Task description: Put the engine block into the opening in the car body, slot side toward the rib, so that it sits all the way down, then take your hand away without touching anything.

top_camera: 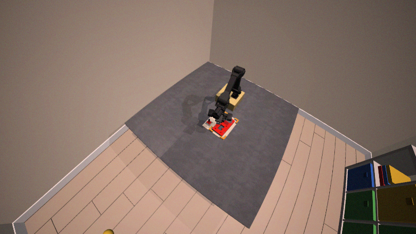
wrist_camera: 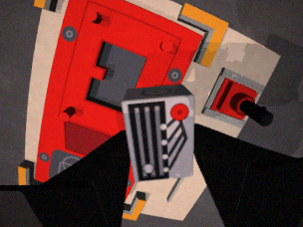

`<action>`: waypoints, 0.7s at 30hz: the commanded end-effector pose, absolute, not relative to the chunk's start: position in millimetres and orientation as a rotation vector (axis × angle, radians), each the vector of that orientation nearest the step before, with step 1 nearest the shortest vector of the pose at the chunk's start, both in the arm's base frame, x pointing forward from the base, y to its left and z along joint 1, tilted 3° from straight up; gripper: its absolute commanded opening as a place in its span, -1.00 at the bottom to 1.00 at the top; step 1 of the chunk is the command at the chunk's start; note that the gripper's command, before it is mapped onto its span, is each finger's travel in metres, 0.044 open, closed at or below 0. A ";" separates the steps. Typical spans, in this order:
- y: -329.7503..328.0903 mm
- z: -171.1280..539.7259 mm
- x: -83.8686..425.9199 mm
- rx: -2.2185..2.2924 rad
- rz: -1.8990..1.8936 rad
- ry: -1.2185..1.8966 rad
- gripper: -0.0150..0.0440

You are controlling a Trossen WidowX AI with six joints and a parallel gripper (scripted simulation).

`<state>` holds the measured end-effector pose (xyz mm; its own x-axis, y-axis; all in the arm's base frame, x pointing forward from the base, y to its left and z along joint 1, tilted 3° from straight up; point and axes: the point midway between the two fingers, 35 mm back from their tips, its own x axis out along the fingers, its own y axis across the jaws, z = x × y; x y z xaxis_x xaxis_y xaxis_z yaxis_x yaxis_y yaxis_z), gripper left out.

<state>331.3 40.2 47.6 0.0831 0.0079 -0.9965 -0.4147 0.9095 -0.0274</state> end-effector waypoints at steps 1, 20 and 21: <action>47.8 44.5 334.9 -0.259 0.246 1.470 -0.49; 78.9 32.8 341.4 0.054 -0.034 1.484 -0.22; 78.9 32.8 341.4 0.054 -0.034 1.484 -0.14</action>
